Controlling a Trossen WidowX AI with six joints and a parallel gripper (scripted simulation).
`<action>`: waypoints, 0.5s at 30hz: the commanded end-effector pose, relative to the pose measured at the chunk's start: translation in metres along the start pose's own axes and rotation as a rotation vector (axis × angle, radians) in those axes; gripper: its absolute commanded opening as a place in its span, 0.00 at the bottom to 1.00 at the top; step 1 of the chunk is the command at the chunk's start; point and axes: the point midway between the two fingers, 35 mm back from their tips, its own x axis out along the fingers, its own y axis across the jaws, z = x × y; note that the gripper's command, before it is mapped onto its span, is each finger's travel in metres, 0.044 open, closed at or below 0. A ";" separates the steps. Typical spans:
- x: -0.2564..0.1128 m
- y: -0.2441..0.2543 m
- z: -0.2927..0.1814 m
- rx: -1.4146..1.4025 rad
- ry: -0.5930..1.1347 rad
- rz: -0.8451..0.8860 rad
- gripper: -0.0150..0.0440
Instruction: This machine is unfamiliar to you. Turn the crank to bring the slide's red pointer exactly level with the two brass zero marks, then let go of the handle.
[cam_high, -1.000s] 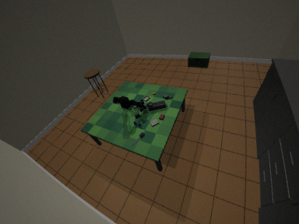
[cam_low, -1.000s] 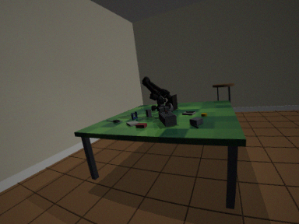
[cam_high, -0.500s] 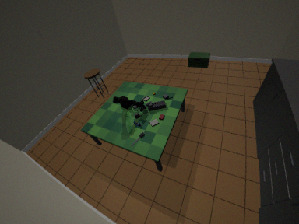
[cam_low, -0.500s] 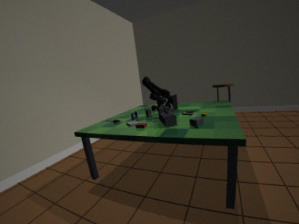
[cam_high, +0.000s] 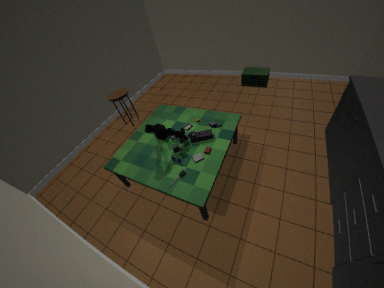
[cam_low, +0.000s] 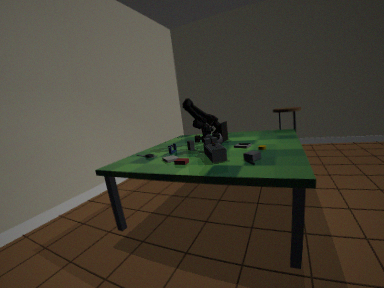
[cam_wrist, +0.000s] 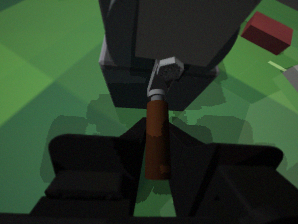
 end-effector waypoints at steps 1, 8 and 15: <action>-0.001 0.009 0.000 -0.011 -0.003 0.024 0.25; -0.001 0.010 0.001 -0.011 -0.003 0.024 0.25; -0.002 0.012 0.001 -0.011 -0.003 0.024 0.25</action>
